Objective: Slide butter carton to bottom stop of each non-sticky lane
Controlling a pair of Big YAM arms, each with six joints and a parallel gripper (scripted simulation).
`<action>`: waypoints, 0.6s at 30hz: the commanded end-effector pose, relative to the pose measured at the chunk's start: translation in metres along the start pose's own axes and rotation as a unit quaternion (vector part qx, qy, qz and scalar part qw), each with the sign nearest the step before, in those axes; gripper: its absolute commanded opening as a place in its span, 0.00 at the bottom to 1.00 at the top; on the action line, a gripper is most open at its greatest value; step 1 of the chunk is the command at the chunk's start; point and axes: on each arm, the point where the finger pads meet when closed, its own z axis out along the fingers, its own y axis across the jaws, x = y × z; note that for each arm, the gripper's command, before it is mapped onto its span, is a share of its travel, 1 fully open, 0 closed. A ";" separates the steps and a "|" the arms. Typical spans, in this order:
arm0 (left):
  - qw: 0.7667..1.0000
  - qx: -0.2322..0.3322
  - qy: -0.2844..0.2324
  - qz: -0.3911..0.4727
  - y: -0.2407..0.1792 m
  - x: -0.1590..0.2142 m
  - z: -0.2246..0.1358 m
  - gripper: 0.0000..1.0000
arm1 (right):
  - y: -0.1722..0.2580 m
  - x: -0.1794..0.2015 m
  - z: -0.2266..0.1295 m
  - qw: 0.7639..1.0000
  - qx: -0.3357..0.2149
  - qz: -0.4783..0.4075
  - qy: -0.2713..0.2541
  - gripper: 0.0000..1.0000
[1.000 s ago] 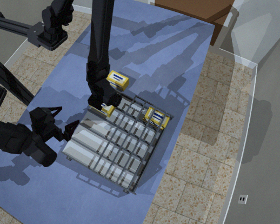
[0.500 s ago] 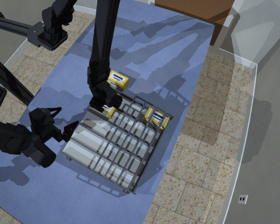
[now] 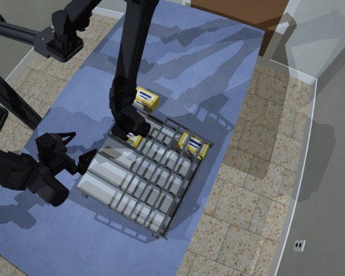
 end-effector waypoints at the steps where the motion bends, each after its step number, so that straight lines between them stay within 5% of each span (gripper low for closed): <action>1: 1.000 0.001 -0.005 0.001 0.003 0.002 0.016 0.59 | -0.006 -0.003 -0.002 1.000 0.005 -0.008 -0.001 1.00; 5: 1.000 0.005 -0.014 0.005 -0.004 0.004 0.002 0.59 | -0.006 -0.003 -0.002 1.000 0.005 -0.008 -0.001 1.00; 6: 1.000 0.005 -0.013 0.005 -0.004 0.004 0.002 0.70 | -0.006 -0.003 -0.002 1.000 0.005 -0.008 -0.001 1.00; 12: 1.000 0.003 -0.011 0.005 -0.002 0.001 0.003 0.79 | -0.006 -0.003 -0.002 1.000 0.005 -0.008 -0.001 1.00; 13: 1.000 0.005 -0.014 0.005 -0.006 -0.009 -0.003 0.90 | -0.006 -0.003 -0.002 1.000 0.005 -0.008 -0.001 1.00; 18: 1.000 0.002 -0.007 0.005 -0.006 0.000 -0.015 0.92 | -0.006 -0.003 -0.002 1.000 0.005 -0.008 -0.001 1.00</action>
